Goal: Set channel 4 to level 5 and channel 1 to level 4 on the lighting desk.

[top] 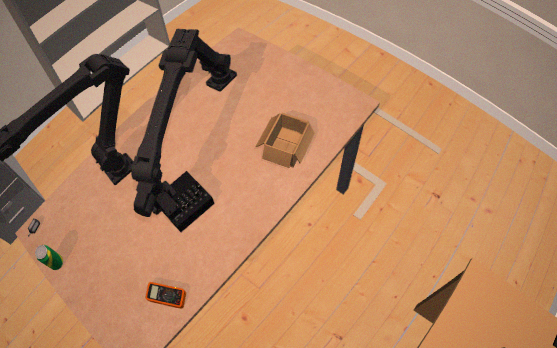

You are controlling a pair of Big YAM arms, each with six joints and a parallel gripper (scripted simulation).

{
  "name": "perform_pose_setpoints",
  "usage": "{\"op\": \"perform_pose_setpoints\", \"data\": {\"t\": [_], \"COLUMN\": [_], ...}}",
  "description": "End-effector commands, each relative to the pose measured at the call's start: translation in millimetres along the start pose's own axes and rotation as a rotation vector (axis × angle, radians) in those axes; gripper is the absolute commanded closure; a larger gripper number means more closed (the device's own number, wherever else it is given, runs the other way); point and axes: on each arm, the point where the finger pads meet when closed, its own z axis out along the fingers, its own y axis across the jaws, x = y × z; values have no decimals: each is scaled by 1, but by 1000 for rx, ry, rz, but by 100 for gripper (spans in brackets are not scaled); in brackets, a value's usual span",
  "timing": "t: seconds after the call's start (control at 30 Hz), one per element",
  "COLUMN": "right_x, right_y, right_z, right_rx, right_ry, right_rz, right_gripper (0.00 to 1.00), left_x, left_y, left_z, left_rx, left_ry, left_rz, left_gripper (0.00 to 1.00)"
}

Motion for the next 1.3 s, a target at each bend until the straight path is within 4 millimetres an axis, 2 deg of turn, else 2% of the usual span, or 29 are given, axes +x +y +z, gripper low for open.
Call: {"op": "perform_pose_setpoints", "data": {"t": [0.0, 1.27], "right_x": [-42, -42], "right_y": [0, 0], "right_z": [6, 6], "right_rx": [-1, -1], "right_ry": [-76, -76], "right_rz": [-13, -13], "right_gripper": [0, 0], "left_x": [-21, -26], "left_y": [-9, -9], "left_z": [-12, -13], "left_rx": [29, 30], "left_ry": [-25, -25], "left_rz": [-6, -6], "left_gripper": [100, 100]}}
